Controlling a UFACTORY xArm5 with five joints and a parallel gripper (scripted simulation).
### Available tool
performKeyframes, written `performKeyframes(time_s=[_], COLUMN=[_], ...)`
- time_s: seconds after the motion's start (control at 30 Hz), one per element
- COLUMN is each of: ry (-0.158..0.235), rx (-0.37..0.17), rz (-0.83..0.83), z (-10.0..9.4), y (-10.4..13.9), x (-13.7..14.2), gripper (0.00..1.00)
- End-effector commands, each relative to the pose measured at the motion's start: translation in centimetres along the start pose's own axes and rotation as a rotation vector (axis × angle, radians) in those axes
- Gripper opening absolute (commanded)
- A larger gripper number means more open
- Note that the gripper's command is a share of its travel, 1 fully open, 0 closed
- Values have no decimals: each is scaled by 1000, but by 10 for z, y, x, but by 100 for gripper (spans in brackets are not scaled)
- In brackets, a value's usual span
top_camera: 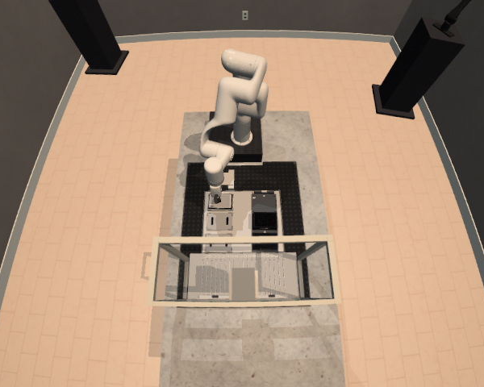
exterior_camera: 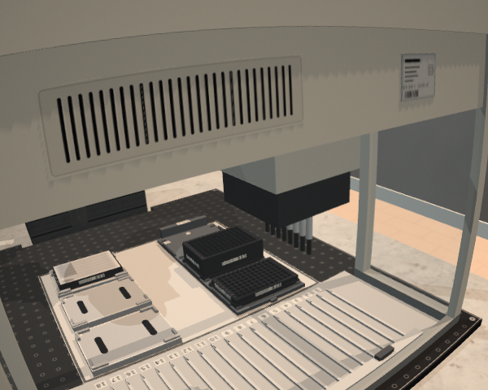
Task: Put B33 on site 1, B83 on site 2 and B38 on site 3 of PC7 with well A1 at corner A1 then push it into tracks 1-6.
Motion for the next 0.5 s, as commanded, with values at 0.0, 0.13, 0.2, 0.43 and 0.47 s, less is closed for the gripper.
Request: performKeyframes(time_s=[0.0,0.13,0.2,0.43,0.47], ry=[9,9,9,9,9], rx=[18,18,18,18,18], rz=[0,0,0,0,0], z=[-1,1,4,12,14], y=[1,1,1,1,1], x=[1,1,1,1,1], gripper=[100,100,100,100,100])
Point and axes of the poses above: the point where the finger pads meet when closed, its own z axis out along the fingers, its own x axis across the jaws, y = z × x, the point moved 4 cm from there along -z, back along the fingers, and after that the axes turned 2 degrees about -z, right-handed, at the moved point
